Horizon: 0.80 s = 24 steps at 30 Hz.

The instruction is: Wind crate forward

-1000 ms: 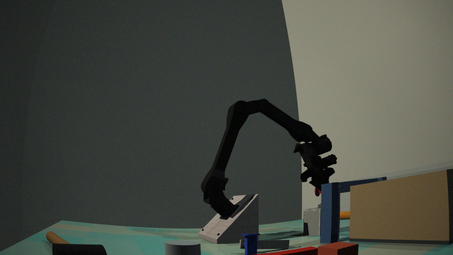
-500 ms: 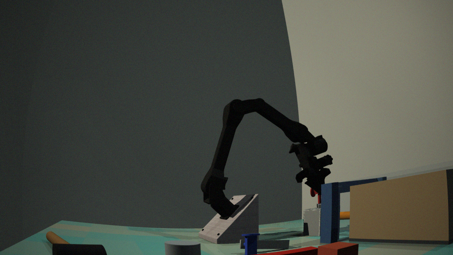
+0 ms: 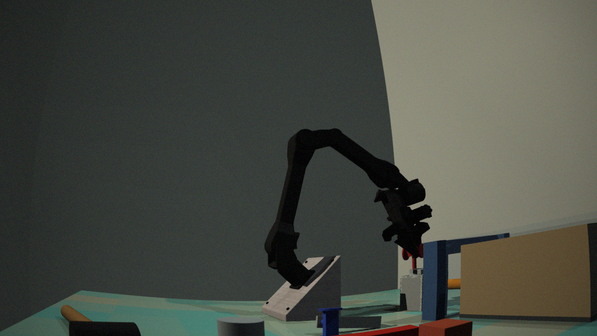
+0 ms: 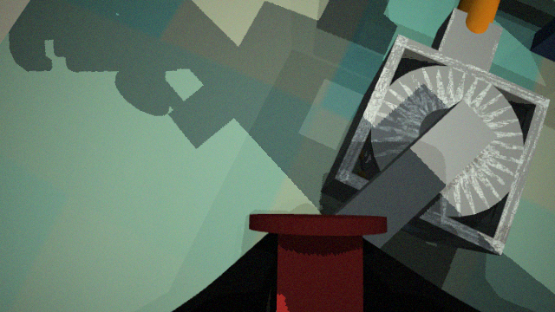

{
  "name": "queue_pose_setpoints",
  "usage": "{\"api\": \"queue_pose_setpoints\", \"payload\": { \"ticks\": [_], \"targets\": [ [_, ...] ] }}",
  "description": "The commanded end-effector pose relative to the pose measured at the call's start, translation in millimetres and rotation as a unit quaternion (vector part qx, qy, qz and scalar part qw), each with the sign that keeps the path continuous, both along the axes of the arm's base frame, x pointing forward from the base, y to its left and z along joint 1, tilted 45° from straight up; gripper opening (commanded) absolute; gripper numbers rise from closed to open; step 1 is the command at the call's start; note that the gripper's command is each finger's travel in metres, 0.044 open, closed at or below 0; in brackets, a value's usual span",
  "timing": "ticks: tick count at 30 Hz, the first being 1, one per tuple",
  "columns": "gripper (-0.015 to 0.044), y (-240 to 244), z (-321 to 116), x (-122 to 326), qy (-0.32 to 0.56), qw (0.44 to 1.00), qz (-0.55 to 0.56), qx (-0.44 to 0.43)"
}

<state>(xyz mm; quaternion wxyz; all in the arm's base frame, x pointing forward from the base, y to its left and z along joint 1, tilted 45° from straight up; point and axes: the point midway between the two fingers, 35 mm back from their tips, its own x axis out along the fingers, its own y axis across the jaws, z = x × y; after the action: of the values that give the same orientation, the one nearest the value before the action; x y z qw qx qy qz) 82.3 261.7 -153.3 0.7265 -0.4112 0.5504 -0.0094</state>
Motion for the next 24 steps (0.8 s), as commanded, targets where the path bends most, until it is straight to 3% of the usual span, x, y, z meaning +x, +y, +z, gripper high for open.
{"api": "queue_pose_setpoints", "payload": {
  "ticks": [1,24],
  "targets": [
    [0.0000,-11,6,-6,0.006,1.000,0.001,-0.013],
    [0.0000,-31,25,-9,0.006,1.000,0.001,-0.014]
  ]
}}
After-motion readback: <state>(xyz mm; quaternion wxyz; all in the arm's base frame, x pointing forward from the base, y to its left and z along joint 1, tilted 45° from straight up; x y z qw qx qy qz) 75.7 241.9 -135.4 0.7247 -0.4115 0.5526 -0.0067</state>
